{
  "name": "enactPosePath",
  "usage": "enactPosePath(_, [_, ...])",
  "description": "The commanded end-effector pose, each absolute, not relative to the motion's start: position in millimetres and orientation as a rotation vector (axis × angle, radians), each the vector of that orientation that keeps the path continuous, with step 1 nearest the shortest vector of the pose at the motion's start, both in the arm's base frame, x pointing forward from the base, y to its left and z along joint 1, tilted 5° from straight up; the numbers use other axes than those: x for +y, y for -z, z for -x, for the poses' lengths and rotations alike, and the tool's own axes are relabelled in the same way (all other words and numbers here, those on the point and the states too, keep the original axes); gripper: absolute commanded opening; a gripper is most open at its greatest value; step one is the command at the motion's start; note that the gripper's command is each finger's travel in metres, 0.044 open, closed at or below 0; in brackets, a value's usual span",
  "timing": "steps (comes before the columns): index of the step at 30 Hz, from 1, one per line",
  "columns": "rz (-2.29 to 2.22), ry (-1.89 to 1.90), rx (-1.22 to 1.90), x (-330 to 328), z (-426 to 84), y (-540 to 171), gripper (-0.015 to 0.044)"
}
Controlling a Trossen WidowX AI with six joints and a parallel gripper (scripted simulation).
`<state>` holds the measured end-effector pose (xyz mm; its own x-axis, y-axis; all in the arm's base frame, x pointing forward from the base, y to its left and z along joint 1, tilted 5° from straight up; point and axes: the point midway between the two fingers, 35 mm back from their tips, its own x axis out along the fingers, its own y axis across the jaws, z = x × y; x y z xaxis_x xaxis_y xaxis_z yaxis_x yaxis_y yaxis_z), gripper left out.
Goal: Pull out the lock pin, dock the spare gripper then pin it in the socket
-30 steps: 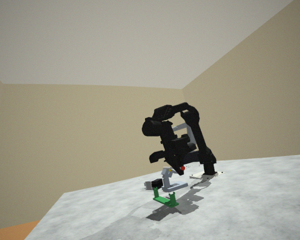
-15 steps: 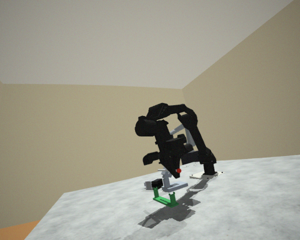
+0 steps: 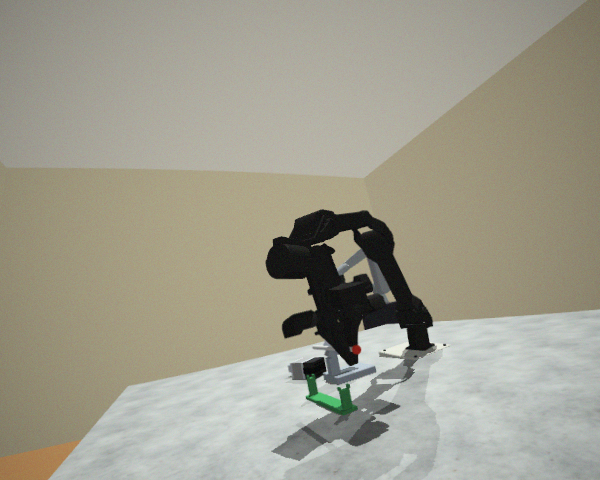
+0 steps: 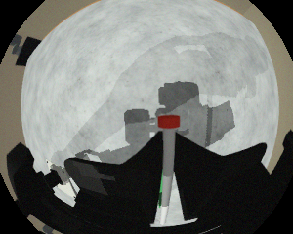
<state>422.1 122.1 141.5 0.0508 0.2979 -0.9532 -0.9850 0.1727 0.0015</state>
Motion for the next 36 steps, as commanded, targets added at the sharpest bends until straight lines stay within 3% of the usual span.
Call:
enactPosePath(1, [0.877, -1.201, 1.041, 122.7, -422.5, -134.1, 0.0000])
enactPosePath(36, [0.879, -1.198, 1.034, 126.9, -425.0, -85.3, 0.0000])
